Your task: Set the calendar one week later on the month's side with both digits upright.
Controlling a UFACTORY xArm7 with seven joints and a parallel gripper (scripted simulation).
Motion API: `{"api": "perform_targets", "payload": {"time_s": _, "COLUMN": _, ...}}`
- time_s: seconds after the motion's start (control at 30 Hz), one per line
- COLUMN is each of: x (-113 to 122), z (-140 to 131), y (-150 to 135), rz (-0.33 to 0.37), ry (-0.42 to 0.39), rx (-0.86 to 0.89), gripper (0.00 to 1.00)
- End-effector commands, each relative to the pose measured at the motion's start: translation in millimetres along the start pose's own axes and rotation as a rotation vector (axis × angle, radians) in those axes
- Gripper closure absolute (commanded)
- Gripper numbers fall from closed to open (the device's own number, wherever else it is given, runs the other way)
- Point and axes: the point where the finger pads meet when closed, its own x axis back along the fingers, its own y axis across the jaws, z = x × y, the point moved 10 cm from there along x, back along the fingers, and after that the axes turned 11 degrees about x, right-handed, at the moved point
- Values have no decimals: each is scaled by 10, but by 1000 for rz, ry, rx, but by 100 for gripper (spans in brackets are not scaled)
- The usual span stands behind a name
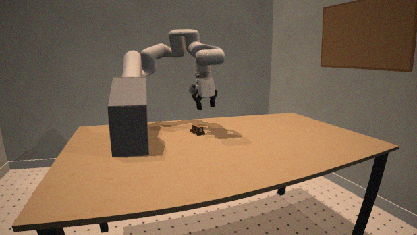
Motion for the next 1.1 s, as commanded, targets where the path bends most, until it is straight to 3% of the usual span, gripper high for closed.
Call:
{"api": "perform_targets", "payload": {"time_s": 0.0, "x": 95, "z": 157, "y": -330, "rz": 51, "ry": 76, "rx": -129, "gripper": 0}}
{"api": "perform_targets", "payload": {"time_s": 1.07, "x": 97, "z": 181, "y": -355, "rz": 47, "ry": 77, "rx": -70, "gripper": 0}}
